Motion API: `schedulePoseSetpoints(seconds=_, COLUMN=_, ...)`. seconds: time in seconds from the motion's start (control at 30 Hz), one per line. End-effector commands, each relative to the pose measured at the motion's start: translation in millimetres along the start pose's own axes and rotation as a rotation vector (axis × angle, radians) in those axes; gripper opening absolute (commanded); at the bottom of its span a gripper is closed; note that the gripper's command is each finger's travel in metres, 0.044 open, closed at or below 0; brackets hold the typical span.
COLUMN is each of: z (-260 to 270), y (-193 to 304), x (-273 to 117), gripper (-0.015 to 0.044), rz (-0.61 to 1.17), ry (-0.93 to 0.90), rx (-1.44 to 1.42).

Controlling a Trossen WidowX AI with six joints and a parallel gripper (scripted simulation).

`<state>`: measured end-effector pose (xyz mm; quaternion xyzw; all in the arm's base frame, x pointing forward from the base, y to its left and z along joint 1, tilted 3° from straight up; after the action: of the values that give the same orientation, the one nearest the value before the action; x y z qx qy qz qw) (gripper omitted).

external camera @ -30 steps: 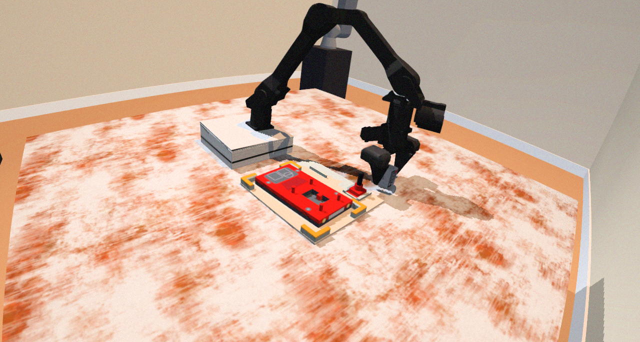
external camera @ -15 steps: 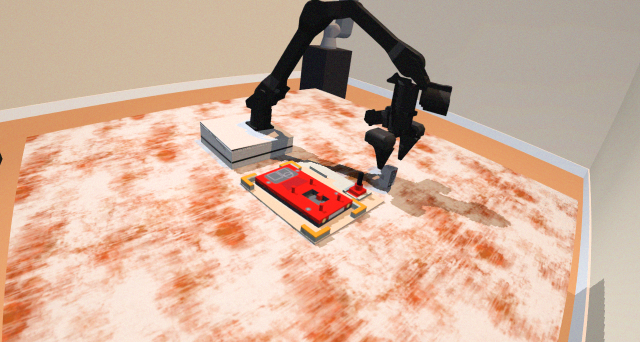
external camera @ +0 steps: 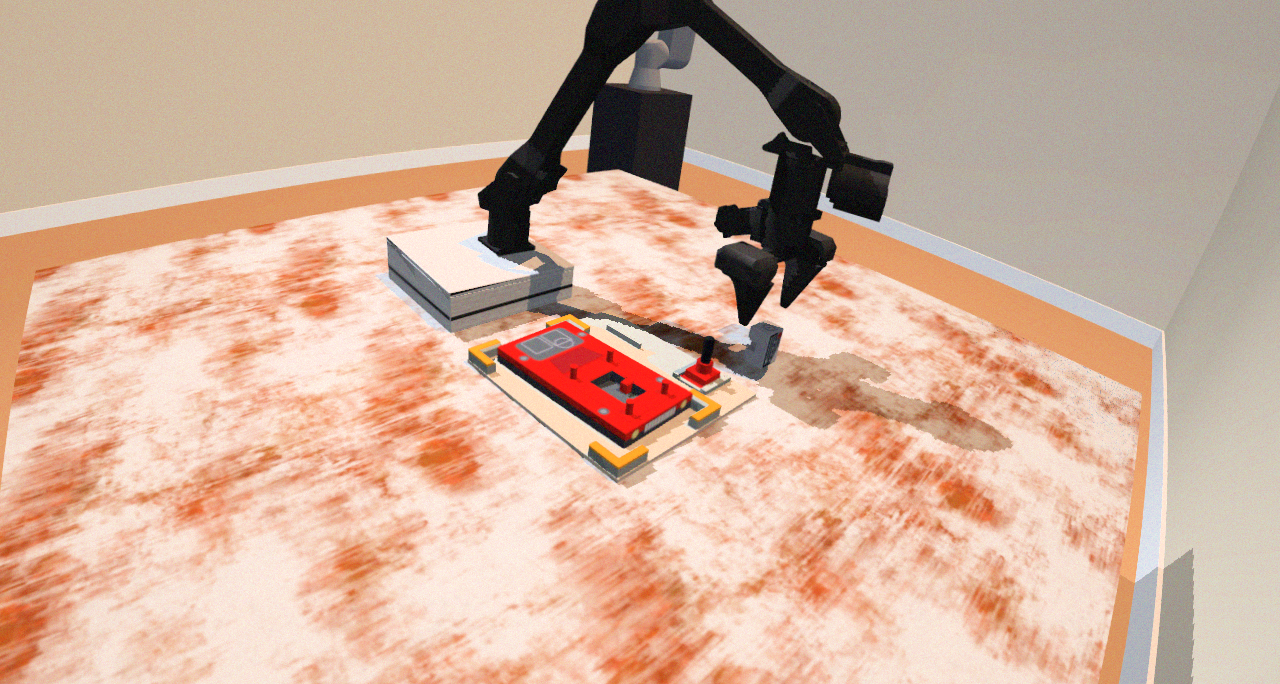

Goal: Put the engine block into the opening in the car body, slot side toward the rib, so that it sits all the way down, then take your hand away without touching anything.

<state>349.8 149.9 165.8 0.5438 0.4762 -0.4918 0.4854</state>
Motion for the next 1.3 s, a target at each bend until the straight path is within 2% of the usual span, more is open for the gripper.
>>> schedulePoseSetpoints(seconds=0.0, z=-1, y=2, x=-16, gripper=0.044, rz=0.017, ry=0.009, rx=-0.003)
schedulePoseSetpoints(seconds=1.27, z=-2, y=6, x=34, gripper=0.044, rz=0.018, ry=0.009, rx=-0.002)
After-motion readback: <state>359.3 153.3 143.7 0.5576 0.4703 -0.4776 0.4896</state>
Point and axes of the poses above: the point midway between the two fingers, 35 mm back from their tips, its own x axis out along the fingers, its own z axis across the jaws, y = z × x, the point moved 9 cm from there along -x, back along the fingers, and after that the axes turned 6 degrees about x, right-handed, at the moved point
